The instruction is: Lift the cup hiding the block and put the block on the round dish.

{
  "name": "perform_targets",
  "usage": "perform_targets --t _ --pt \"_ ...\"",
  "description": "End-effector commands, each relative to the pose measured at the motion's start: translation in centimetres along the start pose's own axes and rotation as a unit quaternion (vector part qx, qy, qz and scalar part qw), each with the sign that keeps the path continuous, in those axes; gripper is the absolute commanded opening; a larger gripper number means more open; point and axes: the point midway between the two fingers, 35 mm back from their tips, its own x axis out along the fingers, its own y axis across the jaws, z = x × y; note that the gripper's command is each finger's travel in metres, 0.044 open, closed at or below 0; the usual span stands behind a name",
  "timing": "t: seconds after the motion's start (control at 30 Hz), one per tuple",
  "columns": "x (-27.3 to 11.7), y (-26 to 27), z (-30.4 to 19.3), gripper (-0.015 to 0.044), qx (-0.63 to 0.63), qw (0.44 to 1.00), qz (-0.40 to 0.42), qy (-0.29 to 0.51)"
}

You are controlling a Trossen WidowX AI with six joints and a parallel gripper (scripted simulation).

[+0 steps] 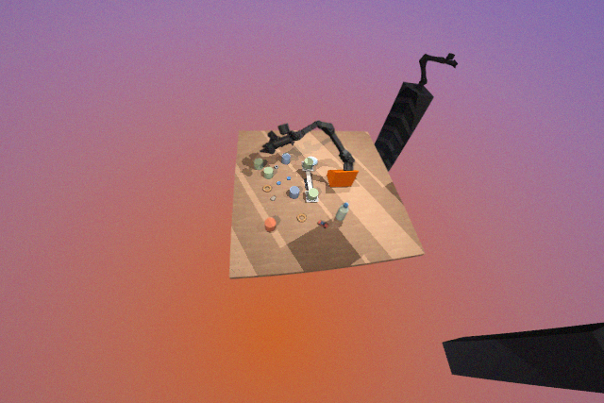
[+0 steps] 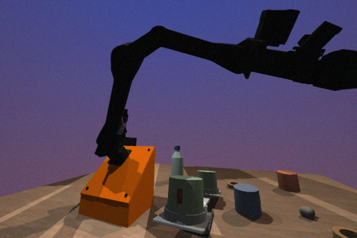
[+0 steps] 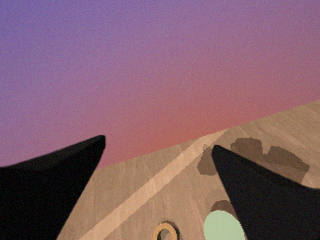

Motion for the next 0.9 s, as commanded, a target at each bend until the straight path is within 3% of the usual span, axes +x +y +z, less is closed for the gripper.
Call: perform_targets --t 0.0,0.43,0.87 --pt "-3.5 3.2 -2.2 0.0440 0.005 0.999 0.023 0.046" --pt "-15.3 8.4 -10.2 0.0440 -0.017 0.984 0.054 0.170" --pt "-27.3 6.7 -18.3 0.0440 -0.087 0.967 0.032 0.239"
